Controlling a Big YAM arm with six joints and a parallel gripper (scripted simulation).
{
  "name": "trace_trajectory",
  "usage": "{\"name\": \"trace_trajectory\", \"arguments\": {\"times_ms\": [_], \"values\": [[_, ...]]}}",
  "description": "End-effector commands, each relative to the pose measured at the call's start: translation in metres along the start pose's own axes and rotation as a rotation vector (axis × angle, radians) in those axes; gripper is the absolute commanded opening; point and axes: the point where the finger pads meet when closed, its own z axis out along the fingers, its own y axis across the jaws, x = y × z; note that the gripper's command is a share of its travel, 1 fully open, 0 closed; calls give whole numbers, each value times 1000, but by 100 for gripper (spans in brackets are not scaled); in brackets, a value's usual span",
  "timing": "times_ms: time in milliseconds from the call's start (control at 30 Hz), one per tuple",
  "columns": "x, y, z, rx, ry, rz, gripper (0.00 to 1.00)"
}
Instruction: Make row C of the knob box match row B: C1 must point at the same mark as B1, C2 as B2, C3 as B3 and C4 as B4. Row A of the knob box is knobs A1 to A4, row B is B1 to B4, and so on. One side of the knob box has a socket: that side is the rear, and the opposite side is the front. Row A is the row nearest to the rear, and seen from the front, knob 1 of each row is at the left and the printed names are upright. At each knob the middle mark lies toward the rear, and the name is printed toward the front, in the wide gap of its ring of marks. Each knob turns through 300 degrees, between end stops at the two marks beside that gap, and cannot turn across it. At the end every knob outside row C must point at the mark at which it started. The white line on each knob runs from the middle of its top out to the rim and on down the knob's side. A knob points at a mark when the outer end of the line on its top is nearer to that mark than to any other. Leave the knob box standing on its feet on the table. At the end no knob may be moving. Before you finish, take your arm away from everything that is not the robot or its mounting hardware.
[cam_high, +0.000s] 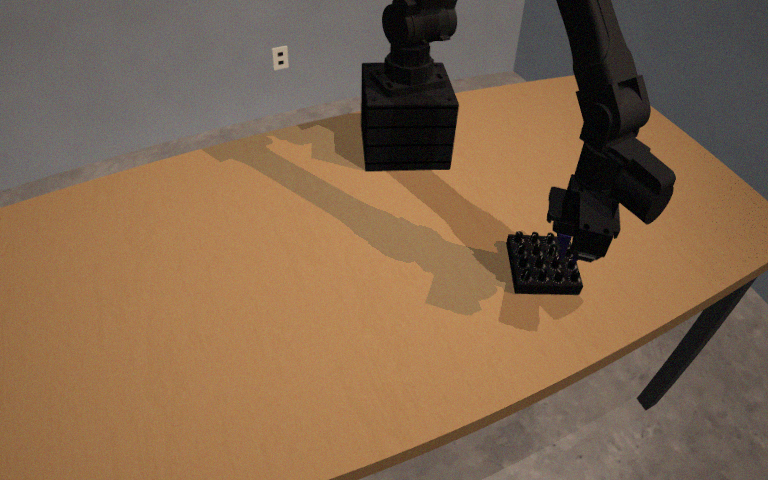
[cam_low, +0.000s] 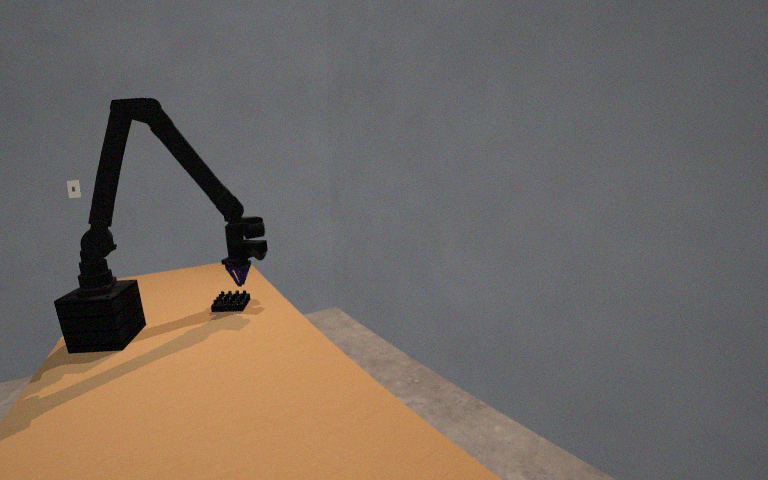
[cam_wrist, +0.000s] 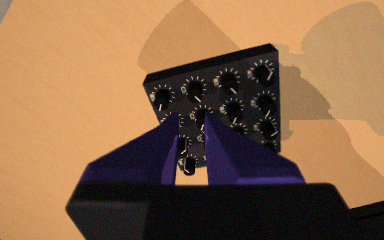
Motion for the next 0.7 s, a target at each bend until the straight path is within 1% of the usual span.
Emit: {"name": "trace_trajectory", "arguments": {"times_ms": [0, 100, 200, 667], "values": [[-11, 14, -22, -33, -27, -11, 18], [-11, 15, -22, -33, -27, -11, 18], [-9, 13, -15, -21, -17, -11, 18], [-9, 13, -15, -21, -17, -11, 18]]}}
